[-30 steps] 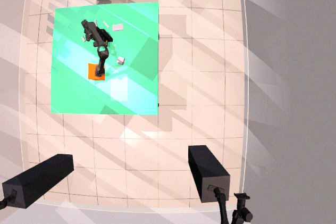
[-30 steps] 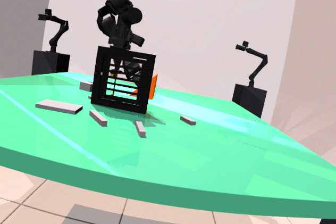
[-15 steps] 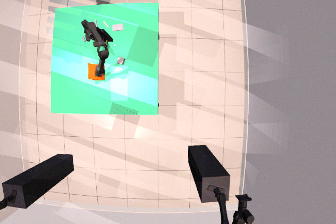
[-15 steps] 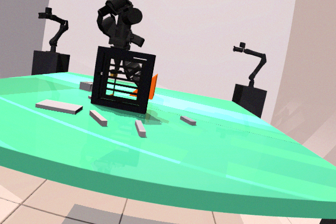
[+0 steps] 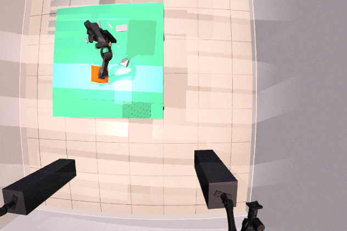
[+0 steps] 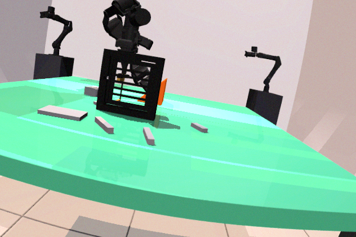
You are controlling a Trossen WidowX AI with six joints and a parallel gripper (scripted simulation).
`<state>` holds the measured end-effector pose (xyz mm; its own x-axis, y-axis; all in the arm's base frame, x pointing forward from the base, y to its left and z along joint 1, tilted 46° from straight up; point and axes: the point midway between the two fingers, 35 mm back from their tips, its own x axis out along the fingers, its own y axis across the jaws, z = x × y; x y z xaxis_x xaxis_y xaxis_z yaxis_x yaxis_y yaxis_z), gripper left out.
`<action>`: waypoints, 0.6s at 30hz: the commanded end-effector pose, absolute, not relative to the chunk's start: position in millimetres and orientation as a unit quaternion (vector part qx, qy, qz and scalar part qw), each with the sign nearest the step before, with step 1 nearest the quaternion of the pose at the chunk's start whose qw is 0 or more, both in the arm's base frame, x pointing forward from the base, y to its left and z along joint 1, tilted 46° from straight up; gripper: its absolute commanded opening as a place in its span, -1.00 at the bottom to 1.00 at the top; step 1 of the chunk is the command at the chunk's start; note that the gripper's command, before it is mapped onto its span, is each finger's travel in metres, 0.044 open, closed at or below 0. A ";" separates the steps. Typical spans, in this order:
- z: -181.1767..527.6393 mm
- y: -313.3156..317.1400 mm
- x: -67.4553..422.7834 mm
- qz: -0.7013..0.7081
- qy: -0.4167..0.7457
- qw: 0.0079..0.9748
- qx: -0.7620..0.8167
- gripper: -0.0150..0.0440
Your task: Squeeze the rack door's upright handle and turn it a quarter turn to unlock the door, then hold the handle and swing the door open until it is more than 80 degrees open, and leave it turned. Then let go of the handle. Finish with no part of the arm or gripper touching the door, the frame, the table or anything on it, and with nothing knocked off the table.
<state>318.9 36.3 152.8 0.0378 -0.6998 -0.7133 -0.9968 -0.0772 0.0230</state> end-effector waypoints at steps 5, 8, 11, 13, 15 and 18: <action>152.5 36.6 318.7 0.294 0.629 0.254 -0.673 -0.31; 152.5 36.6 318.7 0.294 0.629 0.254 -0.673 -0.37; 152.5 36.6 318.7 0.294 0.629 0.254 -0.673 -0.44; 152.5 36.6 318.7 0.294 0.629 0.254 -0.673 -0.44; 152.2 36.8 318.3 0.290 0.631 0.258 -0.672 -0.44; 151.3 37.7 316.3 0.273 0.639 0.276 -0.664 -0.44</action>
<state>318.8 36.3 152.6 0.0374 -0.7002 -0.7130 -0.9976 -0.0673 0.0138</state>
